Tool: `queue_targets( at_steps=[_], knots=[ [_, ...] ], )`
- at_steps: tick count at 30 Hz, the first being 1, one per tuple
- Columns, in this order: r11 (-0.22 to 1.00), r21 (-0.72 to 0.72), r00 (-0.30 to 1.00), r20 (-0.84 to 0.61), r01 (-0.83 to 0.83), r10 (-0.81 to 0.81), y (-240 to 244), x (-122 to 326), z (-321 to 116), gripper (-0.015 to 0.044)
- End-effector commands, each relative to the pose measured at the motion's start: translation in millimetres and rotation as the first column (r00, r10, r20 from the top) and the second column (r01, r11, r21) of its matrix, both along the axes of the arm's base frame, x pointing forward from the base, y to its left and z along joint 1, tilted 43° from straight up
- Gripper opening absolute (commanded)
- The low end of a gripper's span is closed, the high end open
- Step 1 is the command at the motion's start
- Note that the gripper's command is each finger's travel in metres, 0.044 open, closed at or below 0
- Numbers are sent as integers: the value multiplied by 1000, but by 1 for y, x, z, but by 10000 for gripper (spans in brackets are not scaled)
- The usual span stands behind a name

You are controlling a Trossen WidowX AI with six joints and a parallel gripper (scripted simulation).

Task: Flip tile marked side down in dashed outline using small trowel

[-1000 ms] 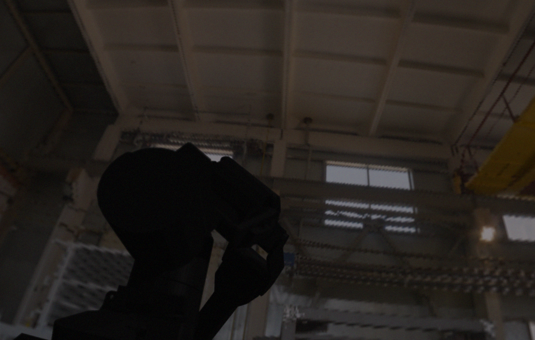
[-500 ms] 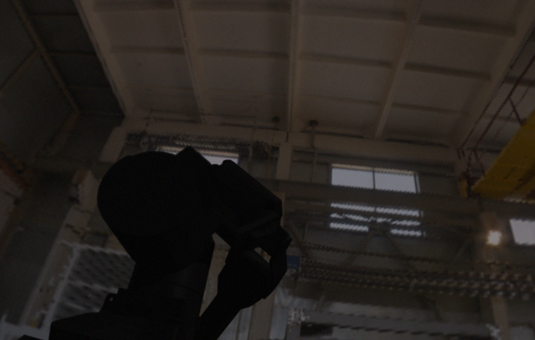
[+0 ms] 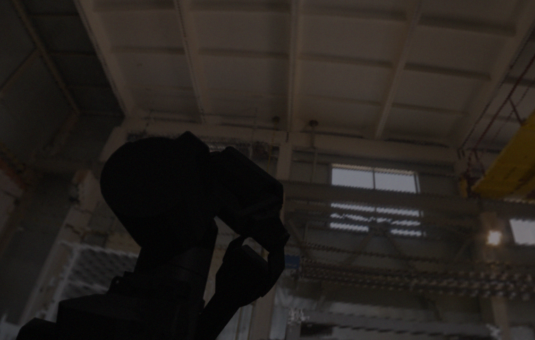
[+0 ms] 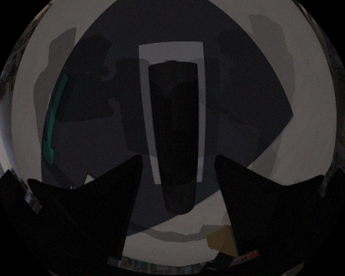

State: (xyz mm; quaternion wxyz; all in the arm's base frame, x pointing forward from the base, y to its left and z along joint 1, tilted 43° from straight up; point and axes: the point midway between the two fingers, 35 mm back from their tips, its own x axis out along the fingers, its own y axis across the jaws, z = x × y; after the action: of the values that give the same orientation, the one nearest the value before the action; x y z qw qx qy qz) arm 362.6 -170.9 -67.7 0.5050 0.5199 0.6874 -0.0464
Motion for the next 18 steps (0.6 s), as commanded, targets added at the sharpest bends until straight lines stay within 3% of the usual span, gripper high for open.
queue_targets(
  at_steps=[1,7,18],
  knots=[
    [1000,-10,1000,4,14,-14,-20,-3,21,270],
    [999,-9,999,-12,32,-32,-20,-3,21,270],
    [952,-28,918,-257,306,-303,-21,-3,21,270]
  ],
)
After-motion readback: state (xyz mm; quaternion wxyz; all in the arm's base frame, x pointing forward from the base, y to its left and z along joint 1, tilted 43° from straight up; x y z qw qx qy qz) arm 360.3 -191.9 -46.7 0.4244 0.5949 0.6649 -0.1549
